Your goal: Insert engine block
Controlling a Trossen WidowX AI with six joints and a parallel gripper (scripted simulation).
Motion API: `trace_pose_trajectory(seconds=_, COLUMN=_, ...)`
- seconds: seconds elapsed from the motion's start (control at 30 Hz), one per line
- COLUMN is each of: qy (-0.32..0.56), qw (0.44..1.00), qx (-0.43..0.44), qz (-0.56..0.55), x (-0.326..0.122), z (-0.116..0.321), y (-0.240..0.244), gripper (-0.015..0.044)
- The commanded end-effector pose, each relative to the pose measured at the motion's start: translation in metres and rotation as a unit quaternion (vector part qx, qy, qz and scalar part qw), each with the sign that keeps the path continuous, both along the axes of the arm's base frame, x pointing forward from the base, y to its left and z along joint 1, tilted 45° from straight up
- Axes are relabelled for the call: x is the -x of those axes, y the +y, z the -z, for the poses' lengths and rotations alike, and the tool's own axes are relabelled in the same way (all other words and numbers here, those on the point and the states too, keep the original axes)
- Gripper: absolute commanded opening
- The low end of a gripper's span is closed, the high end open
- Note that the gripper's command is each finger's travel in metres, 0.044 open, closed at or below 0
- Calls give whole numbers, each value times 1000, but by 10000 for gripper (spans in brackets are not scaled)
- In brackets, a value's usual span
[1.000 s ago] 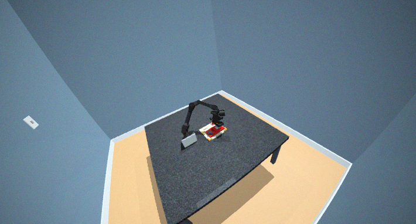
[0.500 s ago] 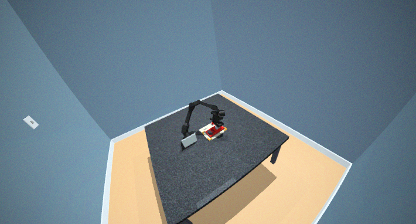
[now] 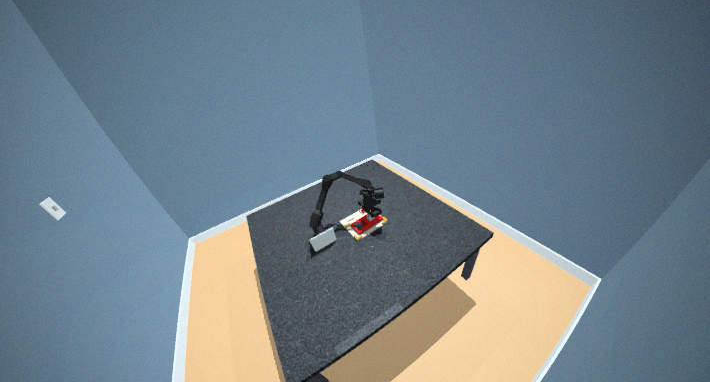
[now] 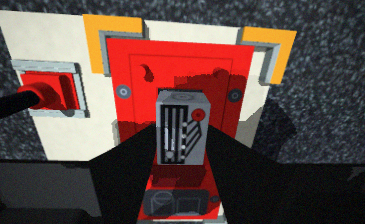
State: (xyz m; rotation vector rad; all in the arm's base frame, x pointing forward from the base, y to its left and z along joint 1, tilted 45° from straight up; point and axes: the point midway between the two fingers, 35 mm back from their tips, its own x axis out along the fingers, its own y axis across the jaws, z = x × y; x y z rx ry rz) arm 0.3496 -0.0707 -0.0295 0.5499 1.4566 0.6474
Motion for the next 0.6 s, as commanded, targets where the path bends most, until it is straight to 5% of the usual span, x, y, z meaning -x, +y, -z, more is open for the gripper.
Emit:
trace_pose_trajectory(seconds=0.0, qy=2, qw=1000, qx=-2, qz=1, x=0, z=1, y=2, gripper=159)
trace_pose_trajectory(seconds=0.57, qy=2, qw=1000, qx=-2, qz=1, x=0, z=2, y=3, gripper=159)
